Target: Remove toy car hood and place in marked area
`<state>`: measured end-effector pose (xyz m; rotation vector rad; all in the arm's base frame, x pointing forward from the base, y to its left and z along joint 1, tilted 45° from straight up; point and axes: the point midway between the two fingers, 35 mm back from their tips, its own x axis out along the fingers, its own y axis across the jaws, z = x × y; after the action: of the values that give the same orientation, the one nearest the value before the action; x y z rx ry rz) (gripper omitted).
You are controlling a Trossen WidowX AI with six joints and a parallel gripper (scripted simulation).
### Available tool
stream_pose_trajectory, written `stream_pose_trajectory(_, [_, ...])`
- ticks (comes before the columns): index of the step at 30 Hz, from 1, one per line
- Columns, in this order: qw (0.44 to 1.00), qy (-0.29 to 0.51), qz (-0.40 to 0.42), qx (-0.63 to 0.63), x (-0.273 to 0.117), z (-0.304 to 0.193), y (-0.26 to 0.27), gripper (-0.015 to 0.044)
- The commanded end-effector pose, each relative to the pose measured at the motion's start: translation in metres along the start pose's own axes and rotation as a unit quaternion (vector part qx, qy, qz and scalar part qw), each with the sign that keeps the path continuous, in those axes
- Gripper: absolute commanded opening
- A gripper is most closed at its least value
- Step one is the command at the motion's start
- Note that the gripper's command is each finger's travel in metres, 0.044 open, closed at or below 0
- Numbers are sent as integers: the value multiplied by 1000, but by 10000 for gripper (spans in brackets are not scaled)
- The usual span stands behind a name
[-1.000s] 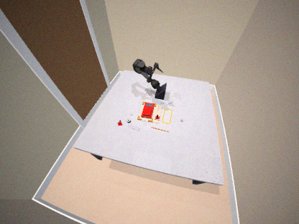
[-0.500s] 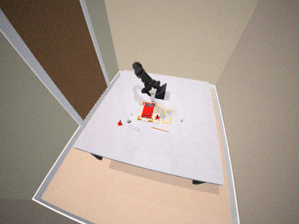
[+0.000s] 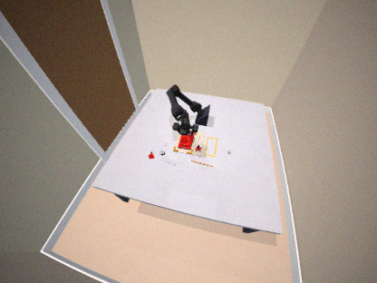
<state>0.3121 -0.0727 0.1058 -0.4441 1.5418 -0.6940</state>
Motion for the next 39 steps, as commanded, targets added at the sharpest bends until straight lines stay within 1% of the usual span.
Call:
stream_pose_trajectory(1, [1000, 7, -28, -1, 8, 6, -3, 440])
stream_pose_trajectory(39, [1000, 7, -27, -1, 28, 6, -4, 440])
